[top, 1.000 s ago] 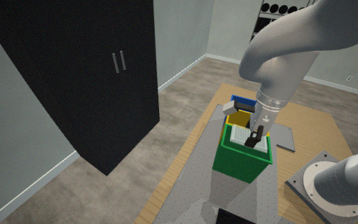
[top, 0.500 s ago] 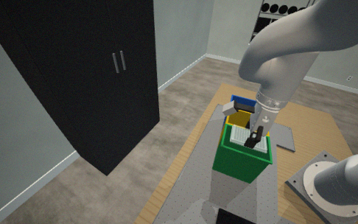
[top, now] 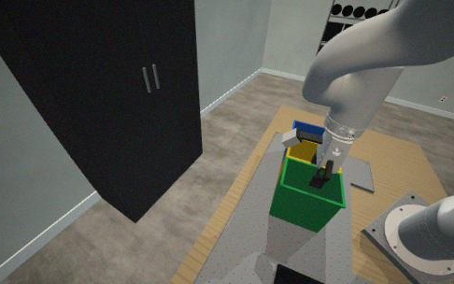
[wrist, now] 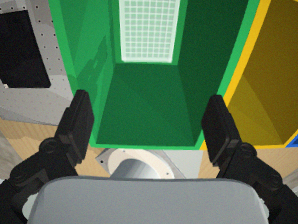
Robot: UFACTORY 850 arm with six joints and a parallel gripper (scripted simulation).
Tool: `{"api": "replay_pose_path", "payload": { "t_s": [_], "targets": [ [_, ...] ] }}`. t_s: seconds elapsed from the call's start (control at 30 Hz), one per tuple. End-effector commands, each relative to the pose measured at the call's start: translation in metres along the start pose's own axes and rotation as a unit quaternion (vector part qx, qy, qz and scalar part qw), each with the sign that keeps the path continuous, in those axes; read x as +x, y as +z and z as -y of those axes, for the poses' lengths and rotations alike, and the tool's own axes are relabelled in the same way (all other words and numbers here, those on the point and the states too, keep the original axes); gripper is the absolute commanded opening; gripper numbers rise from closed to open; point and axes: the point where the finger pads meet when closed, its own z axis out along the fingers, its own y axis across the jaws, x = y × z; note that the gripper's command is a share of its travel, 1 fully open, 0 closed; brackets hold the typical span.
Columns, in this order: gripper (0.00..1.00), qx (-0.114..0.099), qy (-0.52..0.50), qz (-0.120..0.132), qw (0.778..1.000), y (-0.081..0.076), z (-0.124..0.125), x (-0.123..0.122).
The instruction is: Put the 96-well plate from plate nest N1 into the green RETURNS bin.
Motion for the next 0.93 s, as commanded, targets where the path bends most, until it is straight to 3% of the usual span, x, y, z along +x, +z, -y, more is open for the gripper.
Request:
{"api": "replay_pose_path", "payload": {
  "t_s": [0.0,0.77,0.9],
  "targets": [
    [1.0,0.0,0.0,-0.001,1.0,0.0,0.0,0.001],
    [1.0,0.0,0.0,-0.001,1.0,0.0,0.0,0.001],
    [1.0,0.0,0.0,-0.001,1.0,-0.011,0.0,0.001]
  ]
}}
